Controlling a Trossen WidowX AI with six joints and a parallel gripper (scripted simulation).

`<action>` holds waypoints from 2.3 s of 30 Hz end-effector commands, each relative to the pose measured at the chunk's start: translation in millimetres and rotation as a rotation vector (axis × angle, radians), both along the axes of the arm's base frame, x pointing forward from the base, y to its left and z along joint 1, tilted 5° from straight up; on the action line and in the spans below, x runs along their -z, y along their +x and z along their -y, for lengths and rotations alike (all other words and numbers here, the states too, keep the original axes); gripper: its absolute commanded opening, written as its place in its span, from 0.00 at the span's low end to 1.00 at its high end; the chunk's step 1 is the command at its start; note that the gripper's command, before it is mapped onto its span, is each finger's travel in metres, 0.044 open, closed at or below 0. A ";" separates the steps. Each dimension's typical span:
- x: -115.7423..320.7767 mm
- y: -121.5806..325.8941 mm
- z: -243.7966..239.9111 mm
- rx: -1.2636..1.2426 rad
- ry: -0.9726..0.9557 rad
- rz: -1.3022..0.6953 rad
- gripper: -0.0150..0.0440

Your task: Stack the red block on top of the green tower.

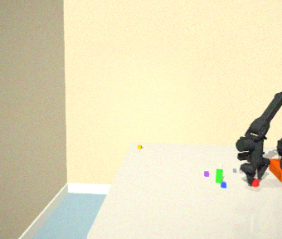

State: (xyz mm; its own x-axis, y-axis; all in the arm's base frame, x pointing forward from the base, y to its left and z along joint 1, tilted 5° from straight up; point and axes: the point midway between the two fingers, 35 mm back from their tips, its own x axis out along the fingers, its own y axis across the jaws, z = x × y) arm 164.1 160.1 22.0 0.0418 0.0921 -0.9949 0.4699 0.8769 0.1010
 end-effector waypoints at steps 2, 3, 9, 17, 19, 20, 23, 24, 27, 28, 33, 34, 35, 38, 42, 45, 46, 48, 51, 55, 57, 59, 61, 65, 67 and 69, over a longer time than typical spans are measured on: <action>8.3 -1.2 -0.1 0.005 0.001 -0.004 1.00; 9.5 -1.2 -0.2 0.005 0.001 -0.004 1.00; 10.6 -1.3 -0.2 0.005 0.001 -0.004 1.00; 10.4 -1.3 -0.2 0.005 0.001 -0.004 1.00; 10.4 -1.3 -0.2 0.005 0.001 -0.004 0.91; 10.4 -1.3 -0.2 0.005 0.001 -0.004 0.87; 10.4 -1.3 -0.2 0.005 0.001 -0.004 0.73; 10.4 -1.3 -0.2 0.005 0.001 -0.004 0.69; 10.4 -1.3 -0.2 0.005 0.001 -0.004 0.56; 10.4 -1.3 -0.2 0.005 0.001 -0.004 0.51; 10.4 -1.3 -0.2 0.005 0.001 -0.004 0.42; 10.4 -1.3 -0.2 0.005 0.001 -0.004 0.41; 10.4 -1.3 -0.2 0.005 0.001 -0.004 0.40; 7.4 -1.2 0.0 0.005 0.001 -0.004 0.30; -7.8 -1.2 1.3 0.005 0.001 -0.004 0.25; -24.7 -1.9 3.1 0.005 0.001 -0.004 0.25; -30.1 -2.1 3.7 0.005 0.001 -0.004 0.25; -40.7 -2.6 4.7 0.005 0.001 -0.004 0.25; -57.3 -3.2 6.3 0.005 0.001 -0.004 0.25; -79.0 -4.0 8.3 0.005 0.001 -0.004 0.25; -87.5 -4.3 9.0 0.005 0.001 -0.004 0.25; -96.5 -4.6 9.8 0.005 0.001 -0.004 0.25; -105.6 -5.0 10.8 0.005 0.001 -0.004 0.25; -108.9 -5.3 11.2 0.005 0.001 -0.004 0.25; -106.7 -5.0 11.3 0.007 -0.001 -0.003 0.25; -108.9 -5.1 11.6 0.005 0.001 -0.004 0.25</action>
State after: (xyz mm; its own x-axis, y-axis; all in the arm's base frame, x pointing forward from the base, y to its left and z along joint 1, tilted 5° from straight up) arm 158.9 148.3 127.7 0.0381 0.0874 -0.9954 0.4794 0.8725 0.0950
